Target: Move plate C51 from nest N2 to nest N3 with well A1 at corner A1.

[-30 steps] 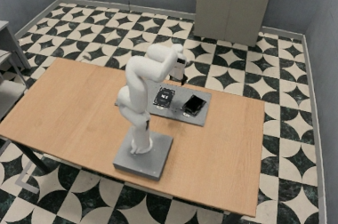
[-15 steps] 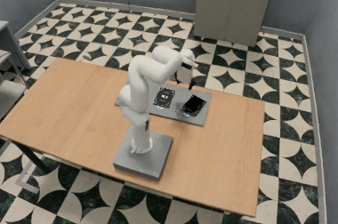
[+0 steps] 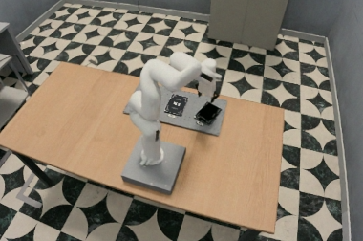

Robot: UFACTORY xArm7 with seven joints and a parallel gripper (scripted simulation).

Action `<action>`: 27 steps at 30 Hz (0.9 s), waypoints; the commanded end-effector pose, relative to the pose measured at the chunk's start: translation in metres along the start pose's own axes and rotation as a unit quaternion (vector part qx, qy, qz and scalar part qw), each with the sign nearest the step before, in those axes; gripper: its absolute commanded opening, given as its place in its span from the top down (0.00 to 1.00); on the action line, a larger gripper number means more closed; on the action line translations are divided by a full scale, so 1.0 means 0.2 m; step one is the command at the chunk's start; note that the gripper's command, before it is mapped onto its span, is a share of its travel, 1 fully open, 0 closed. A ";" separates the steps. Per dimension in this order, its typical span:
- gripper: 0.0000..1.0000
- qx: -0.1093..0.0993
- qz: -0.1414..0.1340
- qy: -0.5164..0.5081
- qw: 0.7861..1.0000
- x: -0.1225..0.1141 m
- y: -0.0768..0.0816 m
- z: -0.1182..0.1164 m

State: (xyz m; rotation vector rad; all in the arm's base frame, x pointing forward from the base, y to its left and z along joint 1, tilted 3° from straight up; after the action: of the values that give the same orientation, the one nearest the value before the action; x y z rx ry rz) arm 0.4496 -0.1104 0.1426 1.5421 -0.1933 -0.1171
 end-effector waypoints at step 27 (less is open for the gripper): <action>0.00 0.000 0.003 0.000 1.000 0.01 -0.08 0.14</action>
State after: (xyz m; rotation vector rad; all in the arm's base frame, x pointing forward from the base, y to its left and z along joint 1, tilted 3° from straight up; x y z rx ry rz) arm 0.4443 -0.1381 0.1267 1.5434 -0.1923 -0.1177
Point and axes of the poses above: the point where the finger pads meet when closed, its own y axis back along the fingers, its own z axis across the jaws, x = y × z, the point moved 3 cm from there along y, back along the fingers, and after that the axes turned 3 degrees about -y, right-handed, at the moved point
